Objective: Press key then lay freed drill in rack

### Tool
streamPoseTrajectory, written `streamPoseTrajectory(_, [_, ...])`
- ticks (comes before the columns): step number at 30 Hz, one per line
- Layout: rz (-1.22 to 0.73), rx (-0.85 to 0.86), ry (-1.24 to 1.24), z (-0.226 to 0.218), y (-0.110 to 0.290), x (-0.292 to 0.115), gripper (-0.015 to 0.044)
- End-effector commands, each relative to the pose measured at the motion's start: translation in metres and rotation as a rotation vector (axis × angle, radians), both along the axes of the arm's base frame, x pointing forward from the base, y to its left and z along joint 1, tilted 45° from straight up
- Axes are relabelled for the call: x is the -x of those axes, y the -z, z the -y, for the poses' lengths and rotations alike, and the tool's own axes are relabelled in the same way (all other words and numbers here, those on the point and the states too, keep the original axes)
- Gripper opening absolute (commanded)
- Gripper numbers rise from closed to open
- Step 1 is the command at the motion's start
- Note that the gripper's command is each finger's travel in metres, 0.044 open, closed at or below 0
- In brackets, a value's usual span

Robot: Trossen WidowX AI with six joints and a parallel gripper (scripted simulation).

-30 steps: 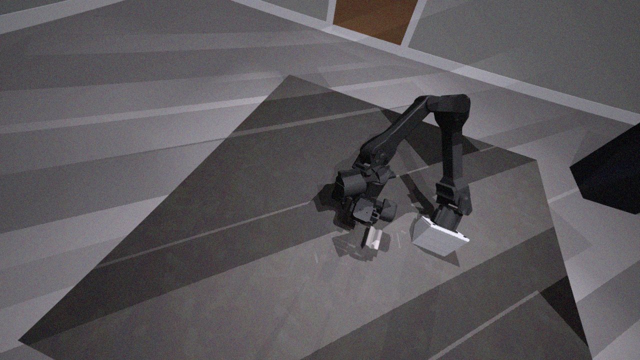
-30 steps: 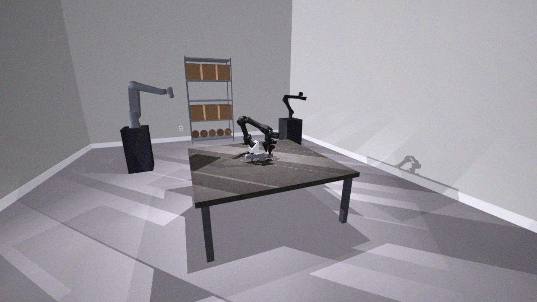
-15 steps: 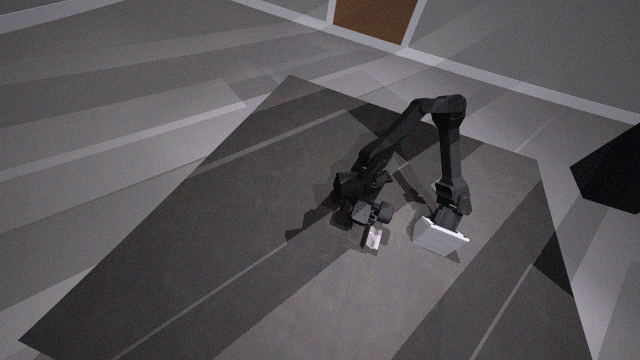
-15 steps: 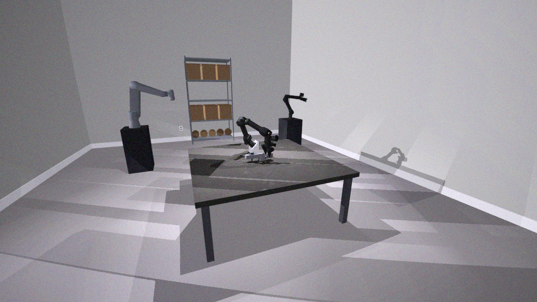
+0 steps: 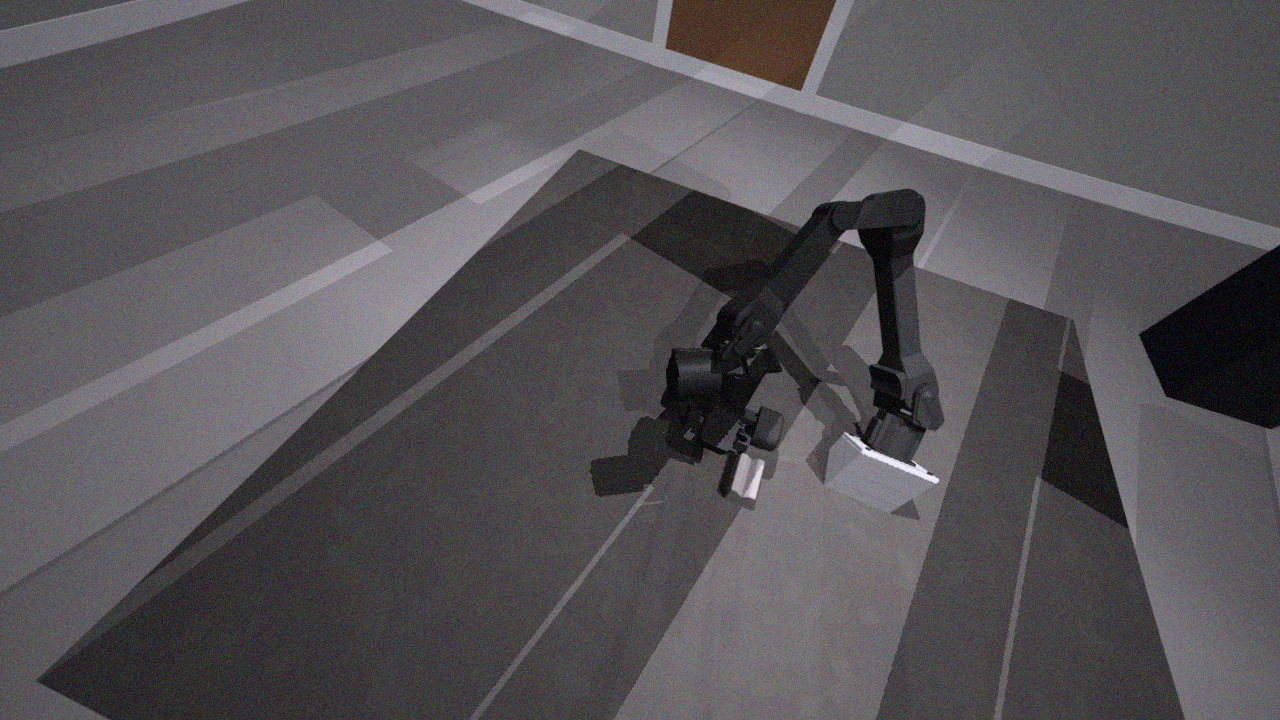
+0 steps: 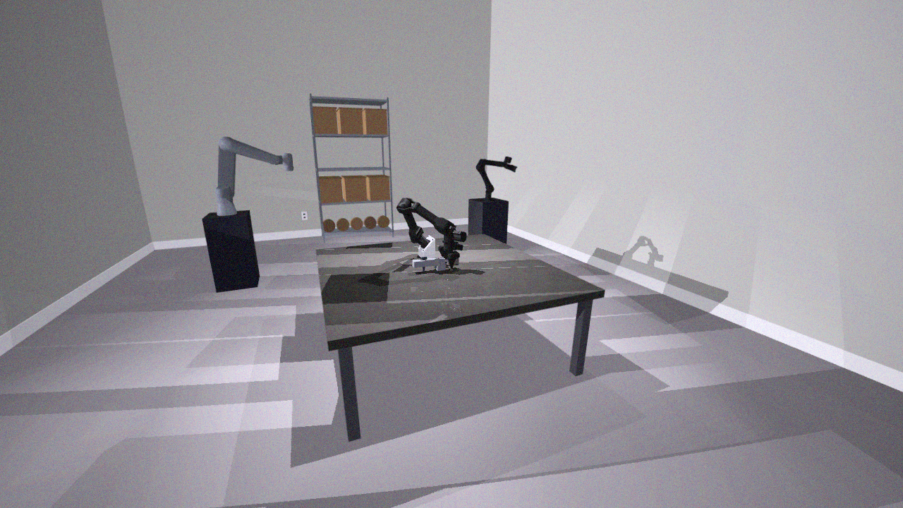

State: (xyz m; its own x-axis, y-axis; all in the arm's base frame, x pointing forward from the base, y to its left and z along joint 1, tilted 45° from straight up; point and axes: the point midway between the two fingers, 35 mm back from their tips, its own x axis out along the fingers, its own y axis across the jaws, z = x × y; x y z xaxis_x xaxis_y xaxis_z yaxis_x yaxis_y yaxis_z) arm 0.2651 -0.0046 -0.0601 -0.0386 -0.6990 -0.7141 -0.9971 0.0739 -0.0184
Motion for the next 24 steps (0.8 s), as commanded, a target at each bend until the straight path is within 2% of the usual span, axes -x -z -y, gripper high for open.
streamPoseTrajectory(1, [0.0,0.0,0.0,-0.0006,-0.0003,-0.0002,0.0387])
streamPoseTrajectory(15, [0.0,0.0,0.0,-0.0006,-0.0003,-0.0002,0.002])
streamPoseTrajectory(18, [0.0,0.0,0.0,-0.0006,-0.0003,-0.0002,0.0])
streamPoseTrajectory(24, [0.0,0.0,-0.001,-0.0009,0.0001,-0.0001,0.0])
